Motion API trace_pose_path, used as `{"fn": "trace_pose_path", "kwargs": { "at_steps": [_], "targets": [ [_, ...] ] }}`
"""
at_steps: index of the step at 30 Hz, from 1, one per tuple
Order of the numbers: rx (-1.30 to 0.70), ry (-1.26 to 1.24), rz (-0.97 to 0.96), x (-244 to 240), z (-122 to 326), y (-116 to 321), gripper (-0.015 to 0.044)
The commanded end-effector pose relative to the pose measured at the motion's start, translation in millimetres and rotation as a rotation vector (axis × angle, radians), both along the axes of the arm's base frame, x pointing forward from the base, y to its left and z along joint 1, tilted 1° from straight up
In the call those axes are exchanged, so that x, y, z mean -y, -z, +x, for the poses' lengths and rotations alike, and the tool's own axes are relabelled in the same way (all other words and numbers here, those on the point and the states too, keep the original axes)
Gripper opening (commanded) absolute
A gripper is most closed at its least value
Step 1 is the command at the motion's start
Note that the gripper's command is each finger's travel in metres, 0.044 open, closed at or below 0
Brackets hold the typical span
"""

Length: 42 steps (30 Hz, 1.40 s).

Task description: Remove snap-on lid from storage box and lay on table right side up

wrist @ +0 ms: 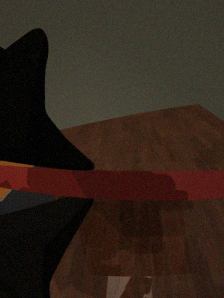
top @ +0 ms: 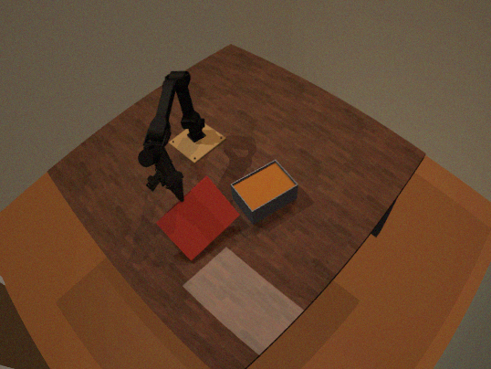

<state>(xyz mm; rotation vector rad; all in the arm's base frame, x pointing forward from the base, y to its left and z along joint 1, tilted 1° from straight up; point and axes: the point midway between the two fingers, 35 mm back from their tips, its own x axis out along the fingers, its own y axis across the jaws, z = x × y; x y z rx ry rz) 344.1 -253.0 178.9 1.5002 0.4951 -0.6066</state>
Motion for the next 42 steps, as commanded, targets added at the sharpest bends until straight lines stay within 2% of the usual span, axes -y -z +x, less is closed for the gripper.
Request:
{"fn": "trace_pose_path", "kwargs": {
  "at_steps": [1, 42],
  "targets": [
    [0.007, -0.006, -0.003, 0, 1, 3, 0.0000],
    [0.006, -0.006, -0.003, 1, 1, 36, 0.0000]
  ]
}}
